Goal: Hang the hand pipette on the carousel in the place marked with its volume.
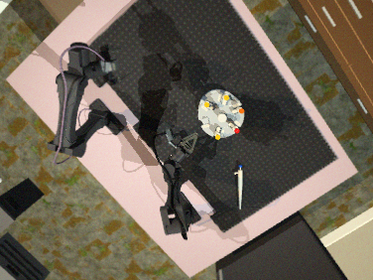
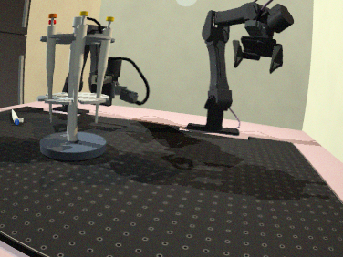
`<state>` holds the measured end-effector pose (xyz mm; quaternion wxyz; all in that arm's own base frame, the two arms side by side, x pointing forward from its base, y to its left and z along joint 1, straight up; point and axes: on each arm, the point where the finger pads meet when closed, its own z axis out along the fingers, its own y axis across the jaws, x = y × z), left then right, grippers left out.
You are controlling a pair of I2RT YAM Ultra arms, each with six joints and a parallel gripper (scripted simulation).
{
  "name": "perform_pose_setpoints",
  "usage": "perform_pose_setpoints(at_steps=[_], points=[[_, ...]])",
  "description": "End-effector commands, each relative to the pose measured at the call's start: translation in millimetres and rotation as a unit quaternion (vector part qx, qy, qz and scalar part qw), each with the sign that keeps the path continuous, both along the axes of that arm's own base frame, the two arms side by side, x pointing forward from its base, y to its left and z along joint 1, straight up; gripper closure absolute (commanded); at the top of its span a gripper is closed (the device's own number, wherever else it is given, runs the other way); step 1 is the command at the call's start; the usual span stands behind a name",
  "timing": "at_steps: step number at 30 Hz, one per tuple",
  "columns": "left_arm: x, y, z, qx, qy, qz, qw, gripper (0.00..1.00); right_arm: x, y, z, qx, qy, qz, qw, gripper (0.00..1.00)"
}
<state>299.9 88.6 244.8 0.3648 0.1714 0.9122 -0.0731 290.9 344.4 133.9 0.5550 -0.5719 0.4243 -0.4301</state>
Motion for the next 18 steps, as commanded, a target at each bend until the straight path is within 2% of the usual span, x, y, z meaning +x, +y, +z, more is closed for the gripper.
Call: perform_pose_setpoints(at_steps=[1,13,18], points=[[3.6,2.3,8.0,0.002,-0.017,-0.003,1.0,0.0,-2.8,8.7,27.2,0.04,-0.013,0.006,0.999,0.51],[3.6,2.3,8.0,0.002,-0.017,-0.003,1.0,0.0,-2.8,8.7,27.2,0.04,-0.013,0.006,0.999,0.51],[3.6,2.3,8.0,0.002,-0.017,-0.003,1.0,0.0,-6.3,-0.4,19.5,0.025,-0.007,0.004,1.0,0.51]])
